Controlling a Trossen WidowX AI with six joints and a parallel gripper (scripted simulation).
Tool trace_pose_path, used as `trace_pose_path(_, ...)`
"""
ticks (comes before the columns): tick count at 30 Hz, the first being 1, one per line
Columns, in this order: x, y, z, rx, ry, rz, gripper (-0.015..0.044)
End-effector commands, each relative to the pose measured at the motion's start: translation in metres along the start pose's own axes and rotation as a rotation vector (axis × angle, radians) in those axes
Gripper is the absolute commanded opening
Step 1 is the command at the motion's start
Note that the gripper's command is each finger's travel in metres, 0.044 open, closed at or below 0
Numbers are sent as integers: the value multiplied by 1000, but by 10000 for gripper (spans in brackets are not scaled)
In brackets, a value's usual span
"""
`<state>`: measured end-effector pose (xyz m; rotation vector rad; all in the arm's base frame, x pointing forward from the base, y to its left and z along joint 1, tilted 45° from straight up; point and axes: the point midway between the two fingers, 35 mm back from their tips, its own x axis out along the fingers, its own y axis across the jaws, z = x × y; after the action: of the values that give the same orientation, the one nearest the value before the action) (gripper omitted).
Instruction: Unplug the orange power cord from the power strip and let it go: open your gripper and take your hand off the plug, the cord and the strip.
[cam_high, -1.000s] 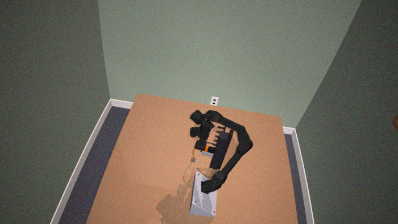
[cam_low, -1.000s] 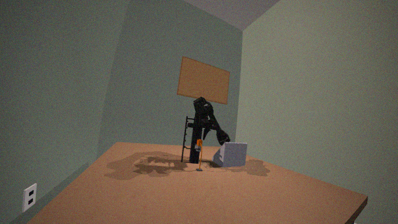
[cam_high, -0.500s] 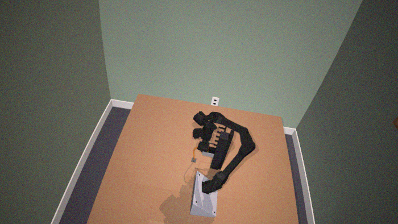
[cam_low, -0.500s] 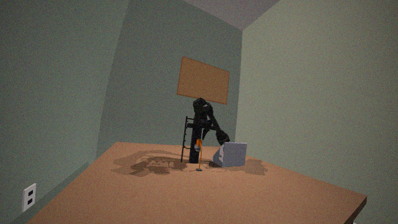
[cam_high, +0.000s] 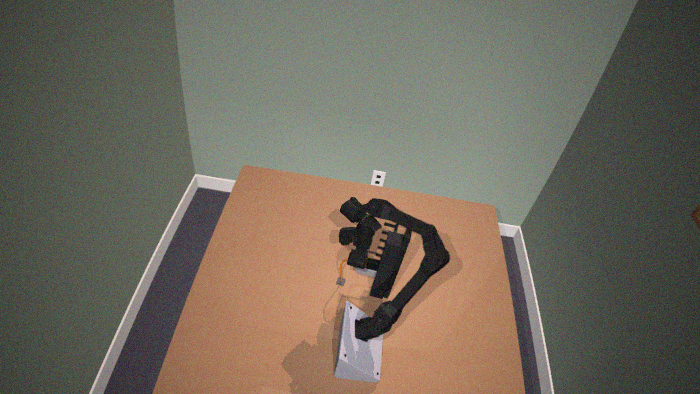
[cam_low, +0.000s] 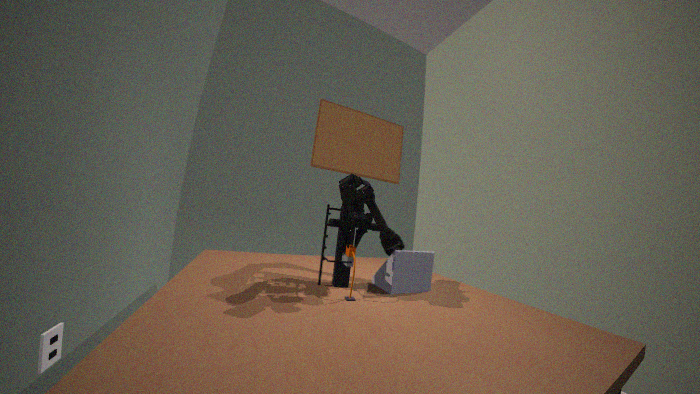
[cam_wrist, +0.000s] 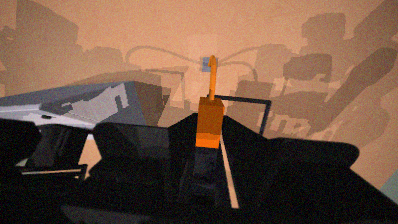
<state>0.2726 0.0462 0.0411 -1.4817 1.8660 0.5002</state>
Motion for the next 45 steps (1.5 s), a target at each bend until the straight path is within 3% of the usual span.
trace_pose_path(1,0,0,0,0,0,1,41)
trace_pose_path(5,0,0,0,0,0,1,0)
trace_pose_path(27,-3,-2,32,-2,-2,0,0)
trace_pose_path(43,-3,-2,36,-5,1,-2,420)
trace_pose_path(45,-7,-2,51,-5,-1,-2,440)
